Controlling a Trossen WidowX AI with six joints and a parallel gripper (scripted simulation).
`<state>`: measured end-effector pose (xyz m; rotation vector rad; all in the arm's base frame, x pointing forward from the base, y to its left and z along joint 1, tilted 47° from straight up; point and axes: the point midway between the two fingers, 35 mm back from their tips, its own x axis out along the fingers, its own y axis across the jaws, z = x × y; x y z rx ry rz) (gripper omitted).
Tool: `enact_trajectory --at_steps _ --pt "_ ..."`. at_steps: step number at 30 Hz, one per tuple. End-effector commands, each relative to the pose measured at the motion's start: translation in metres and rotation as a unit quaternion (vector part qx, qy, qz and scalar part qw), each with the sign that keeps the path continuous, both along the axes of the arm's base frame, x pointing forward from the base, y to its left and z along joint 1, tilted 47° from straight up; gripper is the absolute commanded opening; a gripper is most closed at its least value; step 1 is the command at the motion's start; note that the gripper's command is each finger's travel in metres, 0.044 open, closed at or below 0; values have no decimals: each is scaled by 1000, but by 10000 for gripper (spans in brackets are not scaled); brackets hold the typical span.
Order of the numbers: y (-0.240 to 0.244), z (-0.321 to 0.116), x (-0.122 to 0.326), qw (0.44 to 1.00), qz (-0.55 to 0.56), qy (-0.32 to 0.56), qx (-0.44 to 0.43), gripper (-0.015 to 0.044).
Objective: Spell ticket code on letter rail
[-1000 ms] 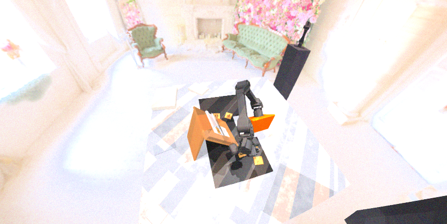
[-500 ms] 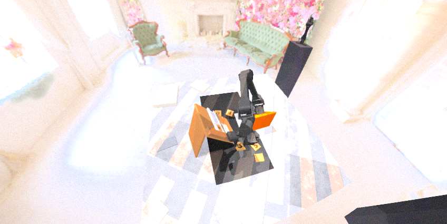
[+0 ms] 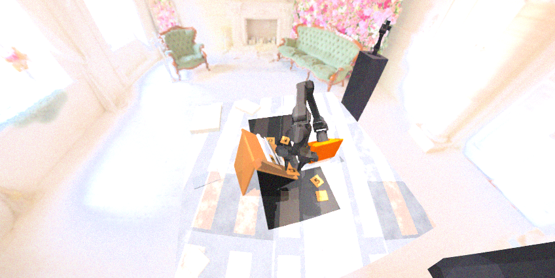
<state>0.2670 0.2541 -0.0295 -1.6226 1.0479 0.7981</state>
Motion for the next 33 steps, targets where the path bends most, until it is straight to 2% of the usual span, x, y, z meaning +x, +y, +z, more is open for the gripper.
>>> enact_trajectory --at_steps 1,18,33 --pt "-9 17 11 999 -24 -19 26 0" --pt "-60 97 55 976 -127 -125 126 0" --pt "-124 163 73 931 -214 -225 193 0"
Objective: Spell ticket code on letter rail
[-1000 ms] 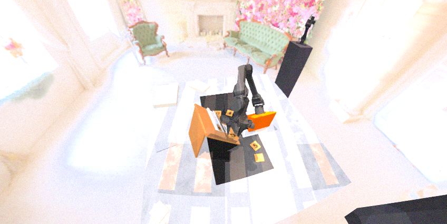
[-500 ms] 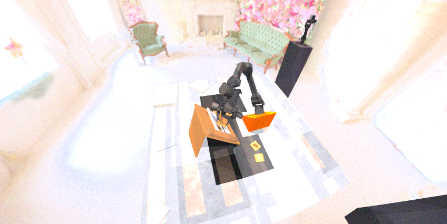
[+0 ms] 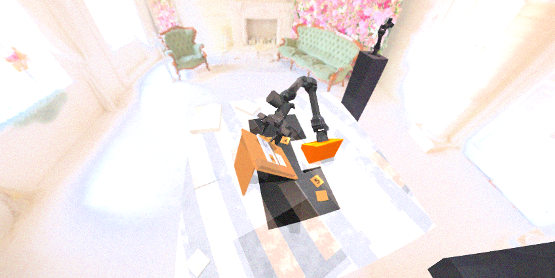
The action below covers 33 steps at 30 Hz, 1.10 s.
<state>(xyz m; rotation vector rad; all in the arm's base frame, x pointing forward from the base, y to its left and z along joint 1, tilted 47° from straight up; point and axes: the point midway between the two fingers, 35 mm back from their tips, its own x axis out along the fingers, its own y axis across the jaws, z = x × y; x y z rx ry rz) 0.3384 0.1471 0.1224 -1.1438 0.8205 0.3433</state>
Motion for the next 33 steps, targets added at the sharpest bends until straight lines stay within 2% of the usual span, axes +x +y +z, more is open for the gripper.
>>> enact_trajectory --at_steps 1,23,28,33 --pt "-22 15 2 999 -29 -26 12 0" --pt "-135 94 -14 965 -182 -176 71 0" --pt "-138 95 -14 963 -187 -181 73 0" --pt "-146 84 6 963 -187 -181 73 0"
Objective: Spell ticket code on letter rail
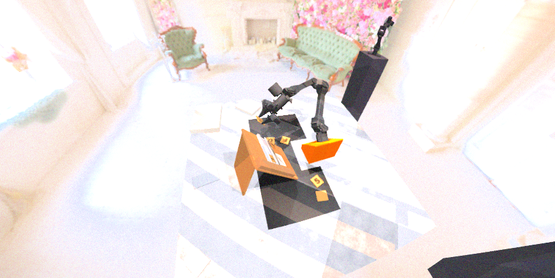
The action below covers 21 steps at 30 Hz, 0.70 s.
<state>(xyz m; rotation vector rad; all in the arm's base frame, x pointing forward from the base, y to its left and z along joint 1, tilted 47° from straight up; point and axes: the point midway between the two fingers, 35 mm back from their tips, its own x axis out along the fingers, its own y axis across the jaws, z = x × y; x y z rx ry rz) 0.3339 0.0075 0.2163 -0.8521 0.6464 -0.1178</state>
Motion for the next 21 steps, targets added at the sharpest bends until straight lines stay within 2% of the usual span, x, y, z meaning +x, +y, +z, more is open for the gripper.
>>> enact_trajectory --at_steps 1,5,21 --pt "-8 -12 15 1000 -1 4 -2 0" --pt "-16 -21 29 1000 -1 3 -2 0" --pt "-15 -22 28 1000 -1 3 -2 0"
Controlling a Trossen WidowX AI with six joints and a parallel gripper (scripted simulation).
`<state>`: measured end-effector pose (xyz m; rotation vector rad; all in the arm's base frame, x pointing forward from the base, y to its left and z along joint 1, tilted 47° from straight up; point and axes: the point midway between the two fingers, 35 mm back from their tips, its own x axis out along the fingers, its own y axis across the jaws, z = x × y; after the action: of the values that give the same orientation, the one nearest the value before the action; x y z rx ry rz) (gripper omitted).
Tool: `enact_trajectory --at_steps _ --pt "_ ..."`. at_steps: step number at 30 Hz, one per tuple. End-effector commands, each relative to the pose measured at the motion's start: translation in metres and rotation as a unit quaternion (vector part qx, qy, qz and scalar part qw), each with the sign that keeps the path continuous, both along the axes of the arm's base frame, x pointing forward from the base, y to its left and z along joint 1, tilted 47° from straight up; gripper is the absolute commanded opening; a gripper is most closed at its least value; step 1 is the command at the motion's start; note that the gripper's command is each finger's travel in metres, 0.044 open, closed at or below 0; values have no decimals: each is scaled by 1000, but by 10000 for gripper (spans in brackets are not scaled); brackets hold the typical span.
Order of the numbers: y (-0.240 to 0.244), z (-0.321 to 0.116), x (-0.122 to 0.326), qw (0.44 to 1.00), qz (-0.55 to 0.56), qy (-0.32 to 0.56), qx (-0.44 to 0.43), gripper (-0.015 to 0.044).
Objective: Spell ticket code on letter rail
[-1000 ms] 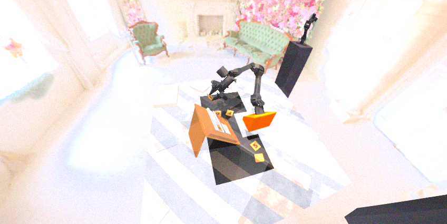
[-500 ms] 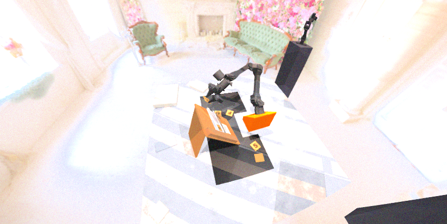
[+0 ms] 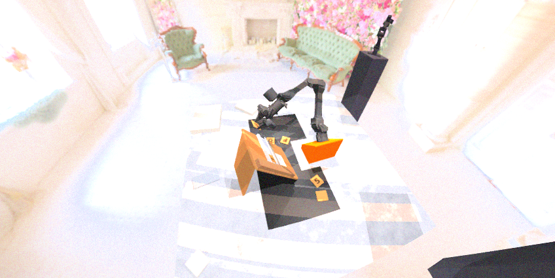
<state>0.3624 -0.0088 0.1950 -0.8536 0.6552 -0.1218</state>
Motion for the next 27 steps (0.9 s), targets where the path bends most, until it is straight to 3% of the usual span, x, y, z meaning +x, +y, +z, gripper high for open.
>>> enact_trajectory --at_steps 1,27 --pt "1 -1 0 1000 2 0 -1 0" --pt "11 -11 -3 1000 2 0 -1 0"
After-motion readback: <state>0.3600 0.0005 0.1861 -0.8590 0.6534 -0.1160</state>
